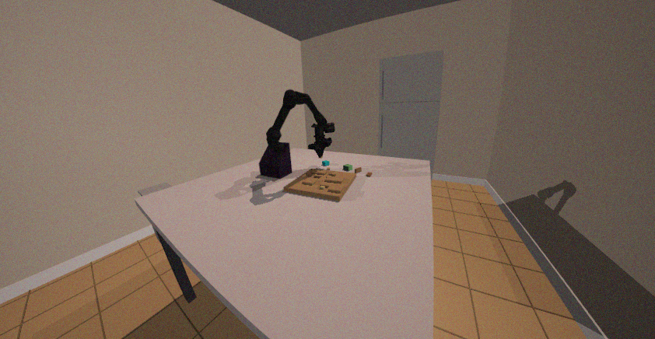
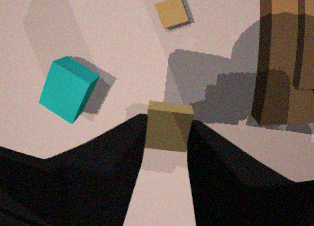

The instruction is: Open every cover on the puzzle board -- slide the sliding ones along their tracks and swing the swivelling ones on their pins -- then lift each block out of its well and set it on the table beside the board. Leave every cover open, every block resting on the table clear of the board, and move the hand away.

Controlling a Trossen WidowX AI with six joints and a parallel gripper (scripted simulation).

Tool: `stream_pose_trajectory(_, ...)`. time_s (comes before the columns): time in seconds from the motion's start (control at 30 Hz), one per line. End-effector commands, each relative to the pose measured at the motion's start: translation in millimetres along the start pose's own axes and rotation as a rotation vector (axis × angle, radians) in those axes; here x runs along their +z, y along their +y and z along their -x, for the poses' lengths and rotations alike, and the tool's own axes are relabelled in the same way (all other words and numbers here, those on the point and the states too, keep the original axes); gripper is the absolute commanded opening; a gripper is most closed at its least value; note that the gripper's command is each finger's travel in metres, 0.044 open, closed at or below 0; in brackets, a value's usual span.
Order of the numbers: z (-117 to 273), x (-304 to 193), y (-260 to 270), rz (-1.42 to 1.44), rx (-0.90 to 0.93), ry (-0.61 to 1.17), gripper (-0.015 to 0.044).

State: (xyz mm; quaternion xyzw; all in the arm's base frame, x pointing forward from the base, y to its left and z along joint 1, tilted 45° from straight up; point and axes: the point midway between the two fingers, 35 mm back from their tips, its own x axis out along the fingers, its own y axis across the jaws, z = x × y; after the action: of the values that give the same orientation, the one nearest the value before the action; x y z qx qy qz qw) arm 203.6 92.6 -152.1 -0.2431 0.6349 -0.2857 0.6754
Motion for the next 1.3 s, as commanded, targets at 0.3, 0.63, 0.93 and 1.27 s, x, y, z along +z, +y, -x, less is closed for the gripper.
stream_pose_trajectory(0.3,-23,0,-1,0.009,-0.005,-0.001,0.008)
stream_pose_trajectory(0.63,-40,0,-2,0.008,-0.006,-0.001,0.008)
stream_pose_trajectory(0.93,-55,-1,-3,0.008,-0.008,-0.001,0.008)
stream_pose_trajectory(1.27,-70,-3,-5,0.007,-0.012,-0.001,0.008)
